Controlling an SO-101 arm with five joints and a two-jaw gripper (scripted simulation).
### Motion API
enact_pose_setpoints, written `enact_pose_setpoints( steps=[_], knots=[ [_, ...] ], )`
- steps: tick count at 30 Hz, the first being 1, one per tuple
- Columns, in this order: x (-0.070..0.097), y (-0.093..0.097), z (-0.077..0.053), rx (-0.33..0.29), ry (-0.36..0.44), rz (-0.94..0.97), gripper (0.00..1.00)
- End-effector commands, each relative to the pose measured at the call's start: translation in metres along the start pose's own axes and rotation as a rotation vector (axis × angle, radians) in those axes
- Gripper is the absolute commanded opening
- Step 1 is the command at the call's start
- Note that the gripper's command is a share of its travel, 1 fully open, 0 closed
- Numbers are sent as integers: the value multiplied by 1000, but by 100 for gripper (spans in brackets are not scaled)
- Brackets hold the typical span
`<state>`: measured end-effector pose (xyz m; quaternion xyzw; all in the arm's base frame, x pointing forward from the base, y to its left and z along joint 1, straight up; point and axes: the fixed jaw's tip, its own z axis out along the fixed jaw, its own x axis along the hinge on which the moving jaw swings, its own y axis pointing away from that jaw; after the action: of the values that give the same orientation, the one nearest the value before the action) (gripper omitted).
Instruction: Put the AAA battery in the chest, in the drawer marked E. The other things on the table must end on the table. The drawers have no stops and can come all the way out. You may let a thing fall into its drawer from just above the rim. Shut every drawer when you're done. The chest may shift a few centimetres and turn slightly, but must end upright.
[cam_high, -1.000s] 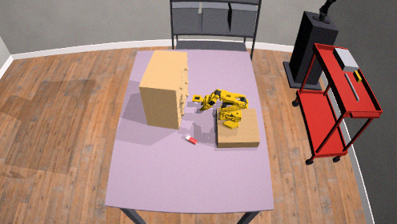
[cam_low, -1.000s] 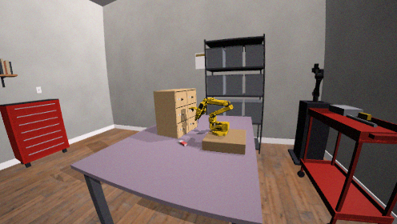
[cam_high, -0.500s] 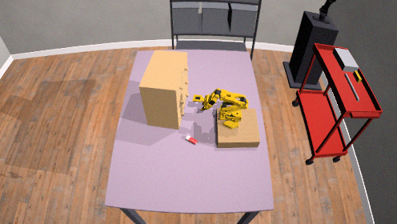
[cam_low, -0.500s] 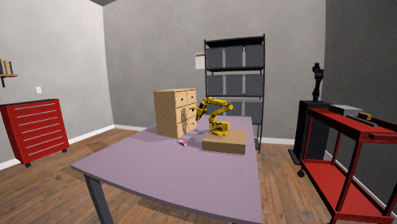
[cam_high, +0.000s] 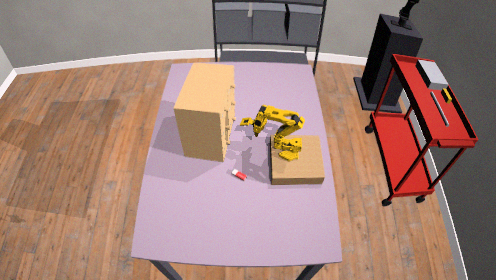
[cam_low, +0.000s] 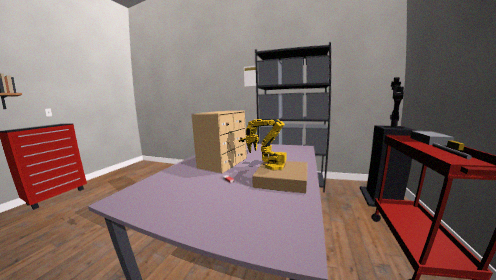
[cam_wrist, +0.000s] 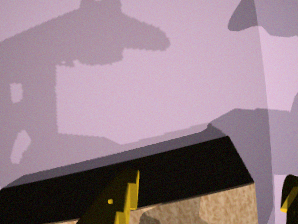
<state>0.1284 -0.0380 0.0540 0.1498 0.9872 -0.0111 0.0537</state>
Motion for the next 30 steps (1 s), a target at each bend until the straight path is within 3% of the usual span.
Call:
enact_pose_setpoints(
  steps=[1,14,30],
  knots=[
    [4,-6,2,-4,108,34,32],
    [4,-6,3,-4,111,35,40],
    [4,-6,3,-4,111,35,40]
  ],
)
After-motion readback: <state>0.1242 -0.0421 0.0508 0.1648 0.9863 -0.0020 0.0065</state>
